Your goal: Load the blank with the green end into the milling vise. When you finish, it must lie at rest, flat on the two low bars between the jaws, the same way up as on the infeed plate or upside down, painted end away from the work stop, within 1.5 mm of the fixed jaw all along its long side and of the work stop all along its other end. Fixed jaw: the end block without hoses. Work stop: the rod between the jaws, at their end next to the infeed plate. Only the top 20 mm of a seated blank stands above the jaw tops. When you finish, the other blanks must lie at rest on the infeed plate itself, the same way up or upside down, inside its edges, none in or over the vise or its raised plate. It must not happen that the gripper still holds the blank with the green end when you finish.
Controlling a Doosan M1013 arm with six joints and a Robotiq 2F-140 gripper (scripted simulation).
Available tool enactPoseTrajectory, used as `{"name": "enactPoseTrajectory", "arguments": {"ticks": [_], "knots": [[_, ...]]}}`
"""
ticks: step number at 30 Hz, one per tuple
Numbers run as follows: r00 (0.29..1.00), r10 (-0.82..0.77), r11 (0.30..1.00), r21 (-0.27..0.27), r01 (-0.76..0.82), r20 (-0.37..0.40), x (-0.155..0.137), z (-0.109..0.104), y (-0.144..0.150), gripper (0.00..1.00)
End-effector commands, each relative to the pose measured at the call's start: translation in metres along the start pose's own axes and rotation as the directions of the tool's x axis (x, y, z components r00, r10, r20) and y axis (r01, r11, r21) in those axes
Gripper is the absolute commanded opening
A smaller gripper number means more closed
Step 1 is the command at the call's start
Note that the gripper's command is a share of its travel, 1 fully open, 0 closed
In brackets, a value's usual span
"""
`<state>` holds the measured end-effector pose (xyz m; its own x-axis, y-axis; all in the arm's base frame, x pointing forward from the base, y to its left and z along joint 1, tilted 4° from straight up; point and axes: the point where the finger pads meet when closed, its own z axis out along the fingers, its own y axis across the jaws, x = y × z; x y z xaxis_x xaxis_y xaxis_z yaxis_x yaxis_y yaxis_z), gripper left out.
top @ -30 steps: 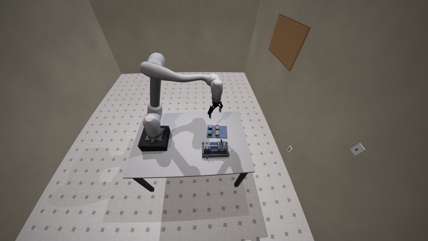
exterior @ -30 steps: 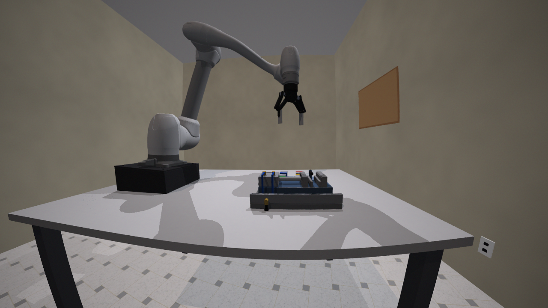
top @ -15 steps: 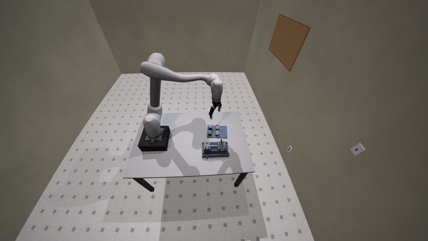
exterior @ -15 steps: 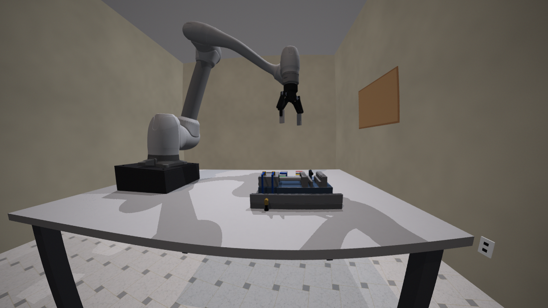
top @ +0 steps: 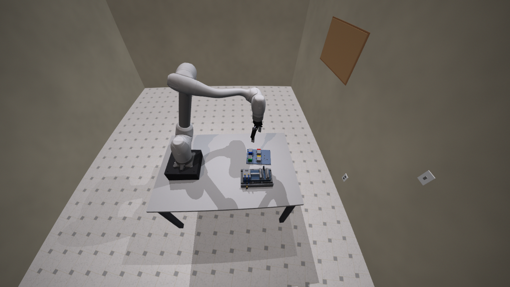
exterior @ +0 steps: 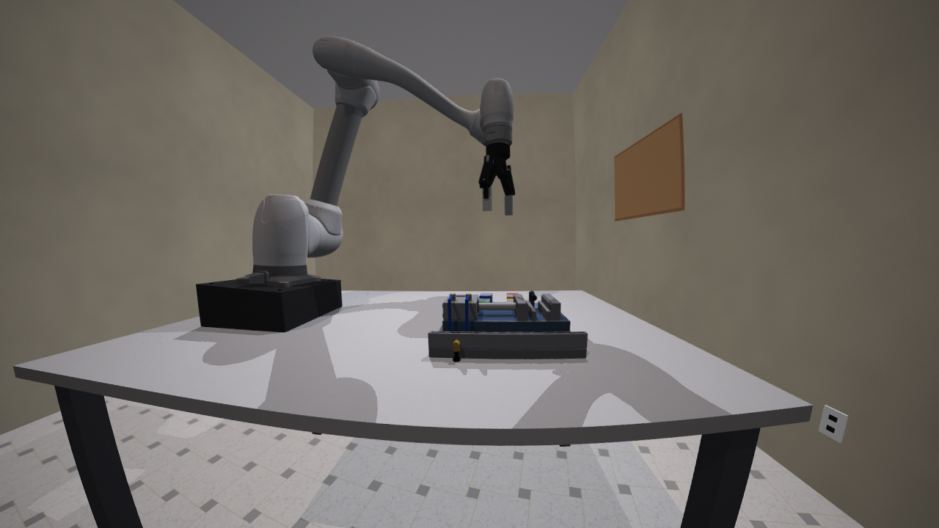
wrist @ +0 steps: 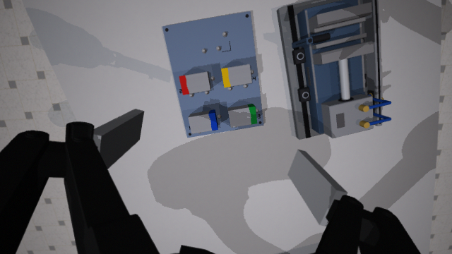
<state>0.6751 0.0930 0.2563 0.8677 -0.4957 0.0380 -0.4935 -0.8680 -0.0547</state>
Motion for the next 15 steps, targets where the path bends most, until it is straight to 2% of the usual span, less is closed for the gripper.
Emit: {"name": "enactPoseTrajectory", "arguments": {"ticks": [1, 15], "knots": [[0.999, -0.034, 0.999, 0.0, 0.034, 0.0, 0.0, -0.0001, 0.0, 1.0], [0.976, -0.216, 0.976, 0.0, 0.216, 0.0, -0.0001, 0.0, 0.0, 1.0]]}}
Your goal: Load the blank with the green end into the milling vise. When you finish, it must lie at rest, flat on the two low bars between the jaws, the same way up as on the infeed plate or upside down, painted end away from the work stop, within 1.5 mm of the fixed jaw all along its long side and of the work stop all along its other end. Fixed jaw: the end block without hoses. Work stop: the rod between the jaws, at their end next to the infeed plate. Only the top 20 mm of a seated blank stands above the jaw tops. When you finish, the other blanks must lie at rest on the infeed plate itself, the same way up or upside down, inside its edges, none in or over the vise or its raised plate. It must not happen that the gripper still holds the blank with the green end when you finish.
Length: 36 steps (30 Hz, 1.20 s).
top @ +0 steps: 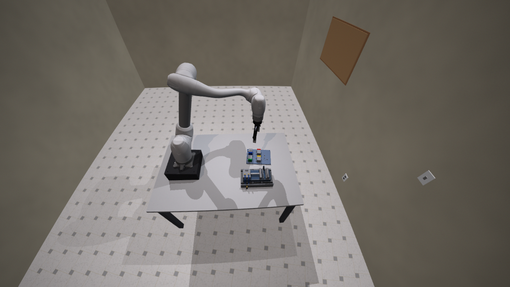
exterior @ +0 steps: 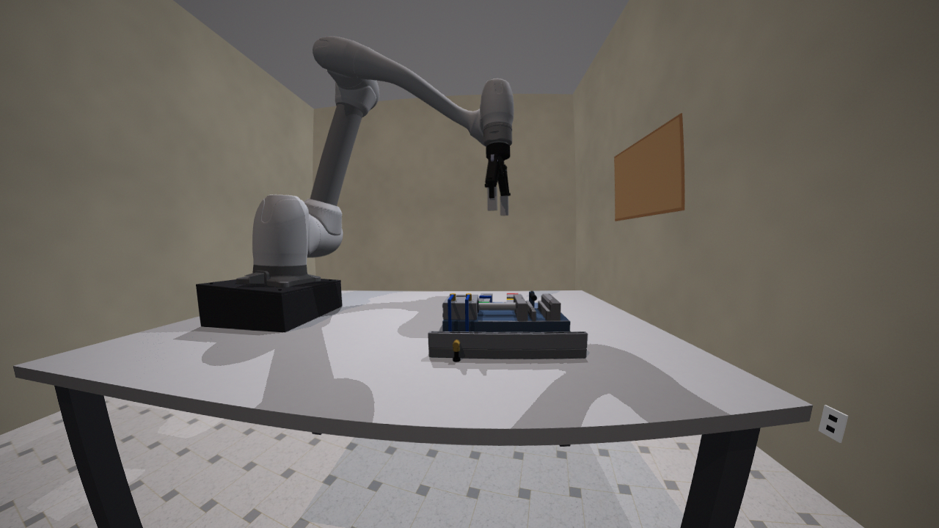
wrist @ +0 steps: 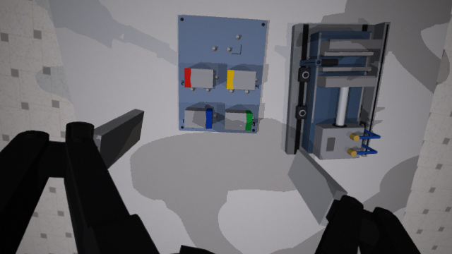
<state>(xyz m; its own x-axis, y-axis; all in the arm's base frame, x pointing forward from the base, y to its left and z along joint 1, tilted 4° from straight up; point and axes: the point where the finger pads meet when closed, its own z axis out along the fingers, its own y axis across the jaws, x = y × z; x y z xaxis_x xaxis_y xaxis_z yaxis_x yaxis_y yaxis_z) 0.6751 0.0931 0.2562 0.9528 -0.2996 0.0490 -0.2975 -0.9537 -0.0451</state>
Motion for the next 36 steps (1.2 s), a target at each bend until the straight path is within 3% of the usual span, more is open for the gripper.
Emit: {"name": "enactPoseTrajectory", "arguments": {"ticks": [1, 18, 36], "knots": [[1.0, -0.015, 1.0, 0.0, 0.015, 0.0, 0.0, -0.0001, 0.0, 1.0], [0.971, -0.24, 0.971, 0.0, 0.24, 0.0, 0.0, -0.0001, 0.0, 1.0], [0.885, -0.465, 0.885, 0.0, 0.465, 0.0, 0.0, -0.0001, 0.0, 1.0]]}}
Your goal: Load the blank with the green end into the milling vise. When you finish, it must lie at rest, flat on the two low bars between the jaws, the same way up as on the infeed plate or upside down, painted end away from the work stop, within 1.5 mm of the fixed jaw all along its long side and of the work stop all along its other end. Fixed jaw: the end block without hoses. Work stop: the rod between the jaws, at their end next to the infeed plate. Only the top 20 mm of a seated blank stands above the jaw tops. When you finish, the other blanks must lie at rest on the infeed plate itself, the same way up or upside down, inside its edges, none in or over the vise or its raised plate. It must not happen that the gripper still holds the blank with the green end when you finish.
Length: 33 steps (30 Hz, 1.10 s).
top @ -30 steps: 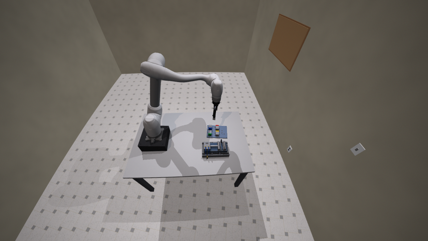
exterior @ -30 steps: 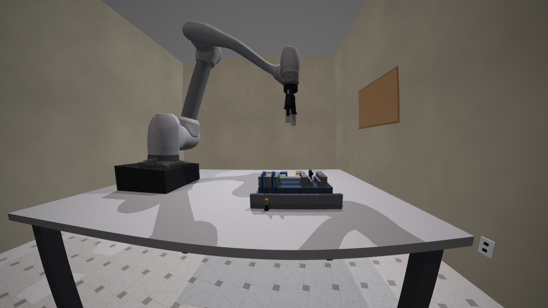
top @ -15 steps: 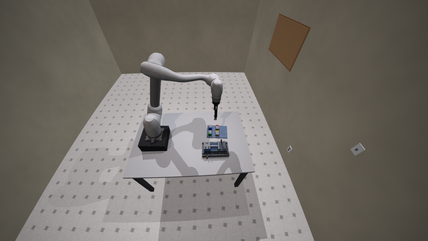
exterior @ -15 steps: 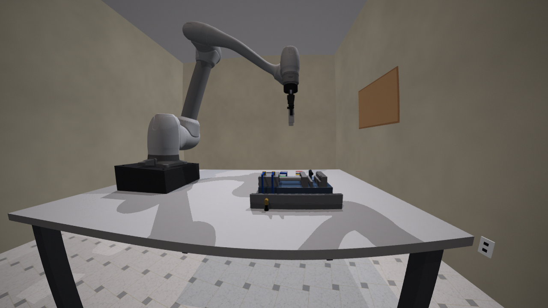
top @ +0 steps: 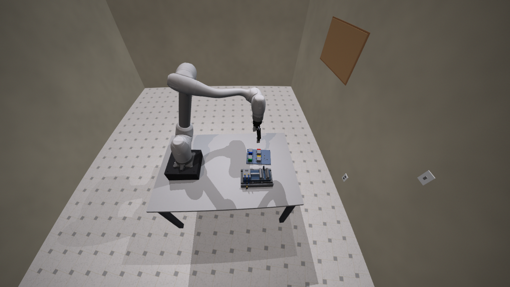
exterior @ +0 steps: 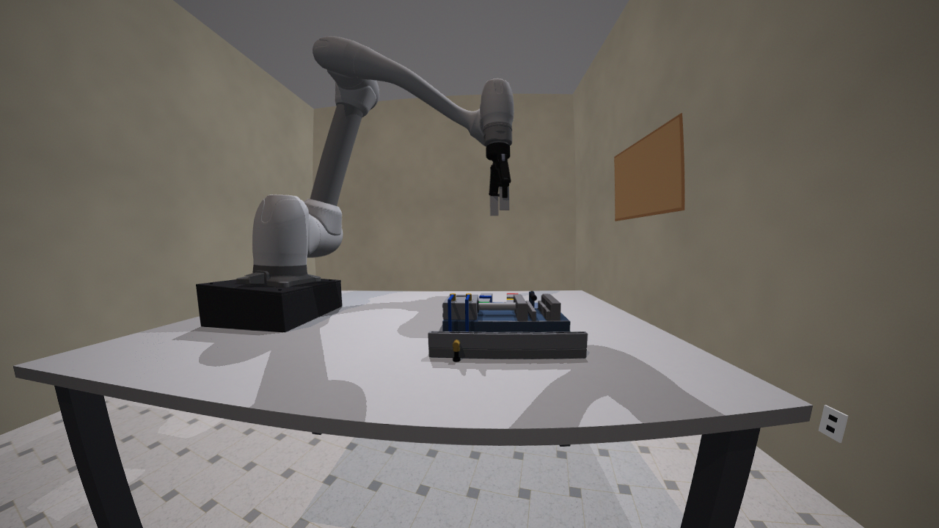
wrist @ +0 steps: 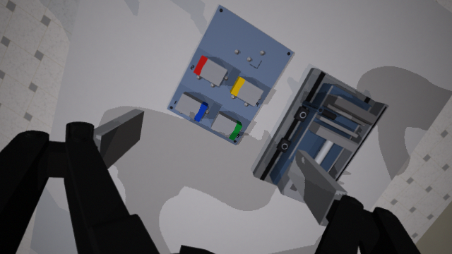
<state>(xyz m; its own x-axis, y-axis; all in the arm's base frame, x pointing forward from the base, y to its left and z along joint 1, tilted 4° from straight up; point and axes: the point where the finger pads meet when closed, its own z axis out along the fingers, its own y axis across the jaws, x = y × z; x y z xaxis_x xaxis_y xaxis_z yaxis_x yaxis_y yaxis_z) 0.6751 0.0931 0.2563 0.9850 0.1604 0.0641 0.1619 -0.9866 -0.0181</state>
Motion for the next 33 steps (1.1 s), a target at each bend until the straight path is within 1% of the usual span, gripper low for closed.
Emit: {"name": "enactPoseTrajectory", "arguments": {"ticks": [1, 13, 33], "knots": [[0.999, -0.034, 0.999, 0.0, 0.034, 0.0, 0.0, -0.0001, 0.0, 1.0], [0.976, -0.216, 0.976, 0.001, 0.216, 0.0, 0.0, -0.0001, 0.0, 1.0], [0.936, -0.351, 0.936, 0.002, 0.351, -0.001, 0.0, -0.0001, 0.0, 1.0]]}}
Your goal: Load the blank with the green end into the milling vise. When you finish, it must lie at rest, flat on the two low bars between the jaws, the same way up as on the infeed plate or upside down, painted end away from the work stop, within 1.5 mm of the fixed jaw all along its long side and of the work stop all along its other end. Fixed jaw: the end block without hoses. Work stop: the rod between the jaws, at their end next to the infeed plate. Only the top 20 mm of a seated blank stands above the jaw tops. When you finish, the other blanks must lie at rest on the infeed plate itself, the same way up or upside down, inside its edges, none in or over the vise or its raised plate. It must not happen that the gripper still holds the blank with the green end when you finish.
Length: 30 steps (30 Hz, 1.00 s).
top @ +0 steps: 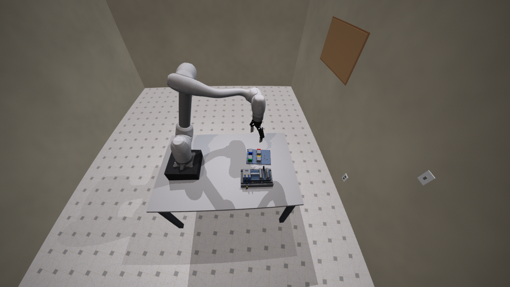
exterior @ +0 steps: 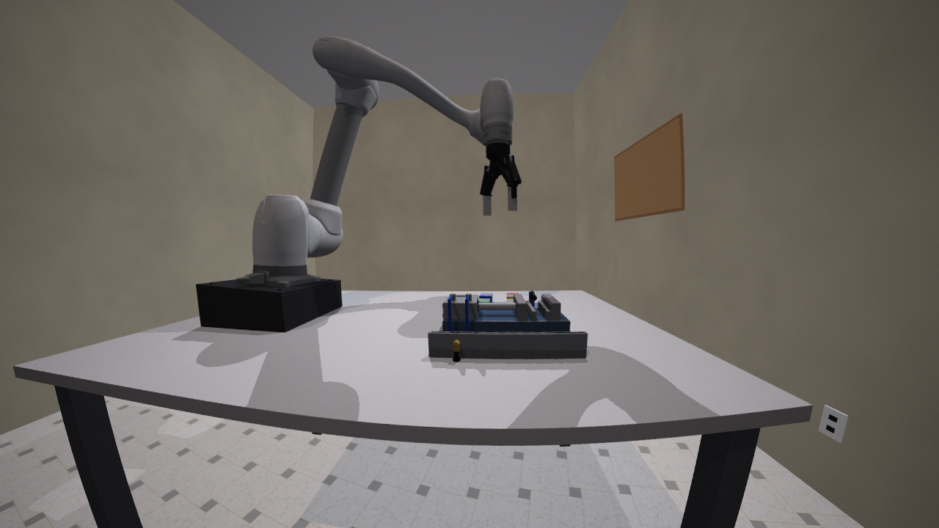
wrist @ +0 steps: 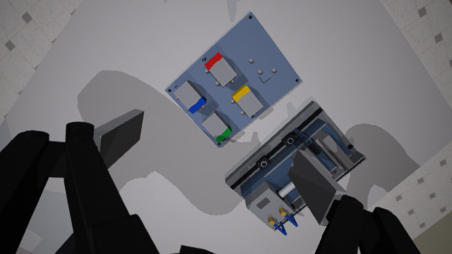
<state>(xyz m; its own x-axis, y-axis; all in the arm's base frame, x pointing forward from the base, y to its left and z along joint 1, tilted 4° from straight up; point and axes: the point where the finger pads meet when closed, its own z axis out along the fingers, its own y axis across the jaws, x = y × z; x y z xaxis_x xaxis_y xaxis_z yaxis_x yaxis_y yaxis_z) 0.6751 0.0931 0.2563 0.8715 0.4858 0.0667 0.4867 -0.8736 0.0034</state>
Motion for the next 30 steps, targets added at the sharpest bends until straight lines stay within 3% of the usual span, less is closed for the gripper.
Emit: {"name": "enactPoseTrajectory", "arguments": {"ticks": [1, 17, 30], "knots": [[1.0, -0.028, 1.0, 0.0, 0.028, 0.0, 0.0, -0.0001, 0.0, 1.0], [0.972, -0.237, 0.972, 0.0, 0.237, 0.0, 0.0, -0.0001, 0.0, 1.0], [0.905, -0.425, 0.905, 0.0, 0.425, 0.0, 0.0, -0.0001, 0.0, 1.0]]}}
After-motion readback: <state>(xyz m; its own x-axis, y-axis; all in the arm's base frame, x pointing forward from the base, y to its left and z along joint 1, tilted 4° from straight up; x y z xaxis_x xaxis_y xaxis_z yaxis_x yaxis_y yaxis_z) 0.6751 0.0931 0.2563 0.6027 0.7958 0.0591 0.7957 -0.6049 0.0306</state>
